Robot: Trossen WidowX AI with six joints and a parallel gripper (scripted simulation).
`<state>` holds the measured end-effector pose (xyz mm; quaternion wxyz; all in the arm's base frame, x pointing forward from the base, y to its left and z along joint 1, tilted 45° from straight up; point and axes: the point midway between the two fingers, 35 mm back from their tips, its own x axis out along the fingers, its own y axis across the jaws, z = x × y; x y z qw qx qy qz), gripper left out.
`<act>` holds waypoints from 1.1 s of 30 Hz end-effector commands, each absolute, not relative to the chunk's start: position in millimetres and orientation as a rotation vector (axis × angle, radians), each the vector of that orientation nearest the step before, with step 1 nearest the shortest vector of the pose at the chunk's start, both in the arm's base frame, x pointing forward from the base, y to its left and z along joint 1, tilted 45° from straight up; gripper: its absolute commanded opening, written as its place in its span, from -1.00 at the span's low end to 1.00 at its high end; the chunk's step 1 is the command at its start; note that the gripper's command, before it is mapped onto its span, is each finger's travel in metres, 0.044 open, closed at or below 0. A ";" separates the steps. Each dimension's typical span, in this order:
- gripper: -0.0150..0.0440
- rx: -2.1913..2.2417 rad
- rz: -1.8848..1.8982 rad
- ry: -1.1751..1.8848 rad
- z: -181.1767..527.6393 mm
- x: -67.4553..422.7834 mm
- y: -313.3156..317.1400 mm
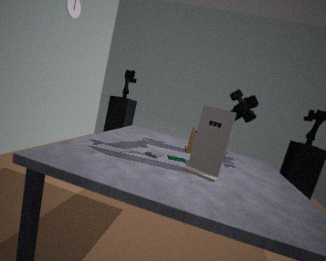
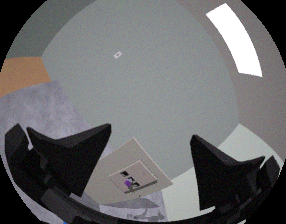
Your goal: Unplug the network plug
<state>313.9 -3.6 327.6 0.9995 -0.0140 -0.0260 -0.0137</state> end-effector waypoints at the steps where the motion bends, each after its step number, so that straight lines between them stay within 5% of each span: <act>1: 0.78 -0.022 -0.027 -0.052 327.3 313.8 -3.5; 10: 0.04 0.265 -0.006 -0.041 309.8 307.5 1.0; 33: 0.04 1.058 0.028 0.013 260.1 289.4 12.5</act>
